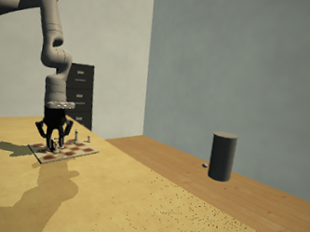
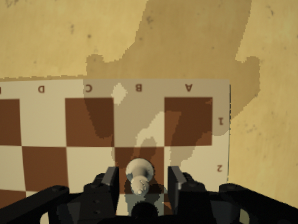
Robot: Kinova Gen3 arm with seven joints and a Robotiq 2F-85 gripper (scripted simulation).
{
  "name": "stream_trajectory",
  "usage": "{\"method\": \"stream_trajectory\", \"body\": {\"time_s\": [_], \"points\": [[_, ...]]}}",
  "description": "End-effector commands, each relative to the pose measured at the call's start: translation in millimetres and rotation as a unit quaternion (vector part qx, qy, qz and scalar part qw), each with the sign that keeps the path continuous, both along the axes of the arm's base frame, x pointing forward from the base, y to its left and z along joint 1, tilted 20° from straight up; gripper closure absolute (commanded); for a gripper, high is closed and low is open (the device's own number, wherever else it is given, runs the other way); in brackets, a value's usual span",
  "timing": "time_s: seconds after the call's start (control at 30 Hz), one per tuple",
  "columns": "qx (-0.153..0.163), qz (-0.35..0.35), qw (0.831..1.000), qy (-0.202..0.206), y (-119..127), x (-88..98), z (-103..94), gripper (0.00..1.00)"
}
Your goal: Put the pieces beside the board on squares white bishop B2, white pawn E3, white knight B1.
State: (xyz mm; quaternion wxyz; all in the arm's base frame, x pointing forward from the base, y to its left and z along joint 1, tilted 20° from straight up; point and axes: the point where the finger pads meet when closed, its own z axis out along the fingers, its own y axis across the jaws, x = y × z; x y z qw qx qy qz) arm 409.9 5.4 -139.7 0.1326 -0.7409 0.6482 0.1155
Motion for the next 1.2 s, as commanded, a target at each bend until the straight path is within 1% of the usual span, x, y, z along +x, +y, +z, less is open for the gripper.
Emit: {"method": "stream_trajectory", "body": {"time_s": [0.0, 0.13, 0.2, 0.4, 0.53, 0.67, 0.83, 0.87, 1.17], "points": [[-0.002, 0.000, 1.000, -0.004, -4, 3.0, 10.3, 0.63], [-0.002, 0.000, 1.000, -0.004, -11, 2.8, 28.7, 0.63], [-0.002, 0.000, 1.000, -0.004, -11, 2.8, 28.7, 0.63], [-0.002, 0.000, 1.000, -0.004, -22, 2.6, 59.1, 0.63], [-0.002, 0.000, 1.000, -0.004, -27, 2.5, 73.5, 0.63], [-0.002, 0.000, 1.000, -0.004, -29, 2.4, 79.8, 0.63], [-0.002, 0.000, 1.000, -0.004, -30, 2.4, 80.5, 0.63], [-0.002, 0.000, 1.000, -0.004, -30, 2.4, 80.5, 0.00], [-0.002, 0.000, 1.000, -0.004, -30, 2.4, 80.5, 0.00]]}}
